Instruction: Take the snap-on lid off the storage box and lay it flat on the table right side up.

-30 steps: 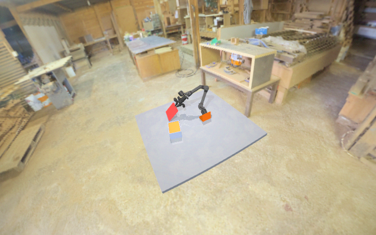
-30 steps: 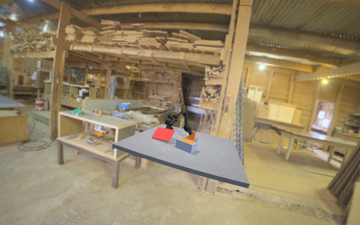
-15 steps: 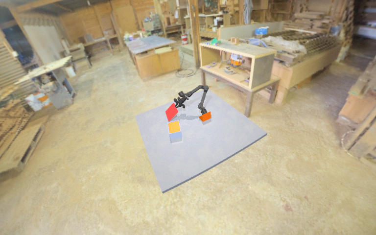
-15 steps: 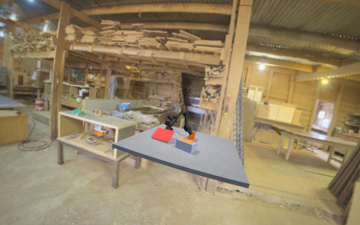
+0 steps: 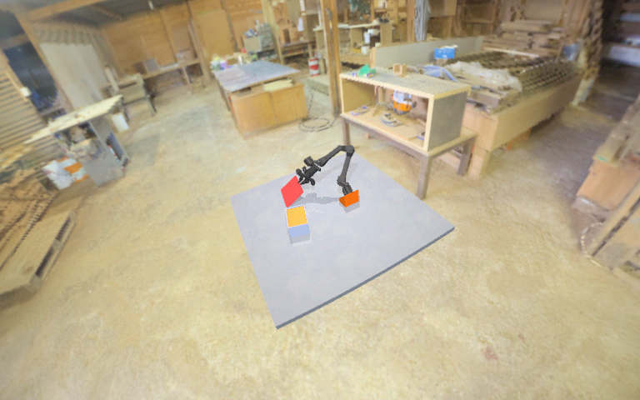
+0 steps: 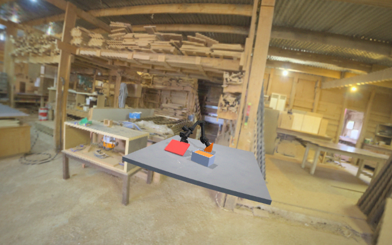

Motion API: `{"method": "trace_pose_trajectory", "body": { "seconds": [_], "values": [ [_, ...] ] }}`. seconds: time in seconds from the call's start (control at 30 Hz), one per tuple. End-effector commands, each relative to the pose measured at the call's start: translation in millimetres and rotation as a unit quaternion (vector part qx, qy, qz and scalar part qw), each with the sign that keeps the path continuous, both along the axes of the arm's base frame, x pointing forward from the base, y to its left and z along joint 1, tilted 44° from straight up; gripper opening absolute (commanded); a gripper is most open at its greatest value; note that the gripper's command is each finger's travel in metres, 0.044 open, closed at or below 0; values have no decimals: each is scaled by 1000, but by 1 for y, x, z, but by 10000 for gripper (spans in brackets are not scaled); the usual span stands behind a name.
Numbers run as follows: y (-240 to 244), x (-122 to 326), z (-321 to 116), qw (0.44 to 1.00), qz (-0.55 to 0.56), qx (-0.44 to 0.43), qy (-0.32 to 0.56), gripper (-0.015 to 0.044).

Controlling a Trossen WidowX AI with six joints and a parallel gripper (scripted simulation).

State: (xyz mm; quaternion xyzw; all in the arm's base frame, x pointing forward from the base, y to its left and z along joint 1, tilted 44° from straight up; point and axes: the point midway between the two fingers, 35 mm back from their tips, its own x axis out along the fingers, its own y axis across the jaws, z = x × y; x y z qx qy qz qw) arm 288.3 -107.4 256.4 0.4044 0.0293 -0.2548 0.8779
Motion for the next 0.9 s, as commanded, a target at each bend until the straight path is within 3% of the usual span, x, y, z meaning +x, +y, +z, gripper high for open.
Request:
{"method": "trace_pose_trajectory", "body": {
  "seconds": [0.0, 0.87],
  "values": [
    [-7, 0, -11, 1000, -11, 3, 11, 0],
    [-21, 3, -25, 1000, -11, 2, 11, 0]
  ]
}}
